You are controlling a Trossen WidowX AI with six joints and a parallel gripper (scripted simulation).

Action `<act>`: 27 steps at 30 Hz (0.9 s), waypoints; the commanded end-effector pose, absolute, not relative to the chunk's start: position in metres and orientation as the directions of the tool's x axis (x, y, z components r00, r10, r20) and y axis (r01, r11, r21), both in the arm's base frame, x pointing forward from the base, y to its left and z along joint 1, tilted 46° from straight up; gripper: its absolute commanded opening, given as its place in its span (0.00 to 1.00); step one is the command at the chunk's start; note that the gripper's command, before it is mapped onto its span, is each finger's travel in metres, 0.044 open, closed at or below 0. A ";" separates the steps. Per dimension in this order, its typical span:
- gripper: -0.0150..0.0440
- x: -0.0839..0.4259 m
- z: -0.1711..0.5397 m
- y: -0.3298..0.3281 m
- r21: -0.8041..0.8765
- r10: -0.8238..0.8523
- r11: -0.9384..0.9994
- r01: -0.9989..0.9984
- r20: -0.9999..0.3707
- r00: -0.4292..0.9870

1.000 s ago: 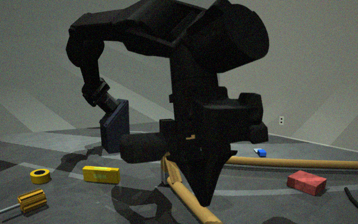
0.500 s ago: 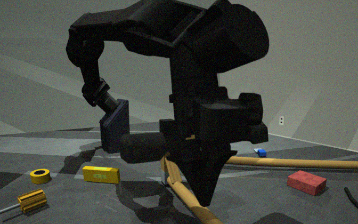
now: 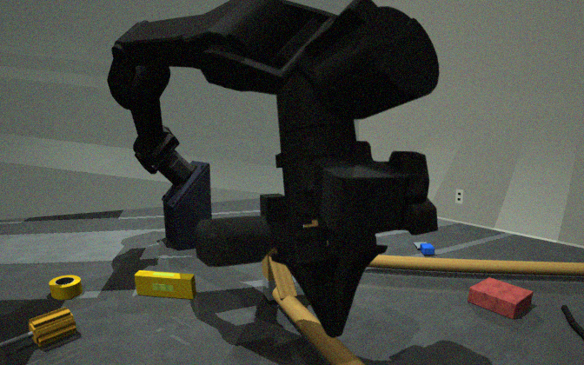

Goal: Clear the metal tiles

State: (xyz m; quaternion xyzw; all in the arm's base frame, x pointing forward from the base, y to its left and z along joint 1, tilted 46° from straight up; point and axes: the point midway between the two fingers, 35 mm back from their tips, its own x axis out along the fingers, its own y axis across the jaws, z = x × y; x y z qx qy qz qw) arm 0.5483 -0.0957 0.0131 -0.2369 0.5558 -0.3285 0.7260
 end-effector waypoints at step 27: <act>1.00 0.553 0.048 -0.028 -0.733 -0.736 0.660 0.165 -0.585 0.340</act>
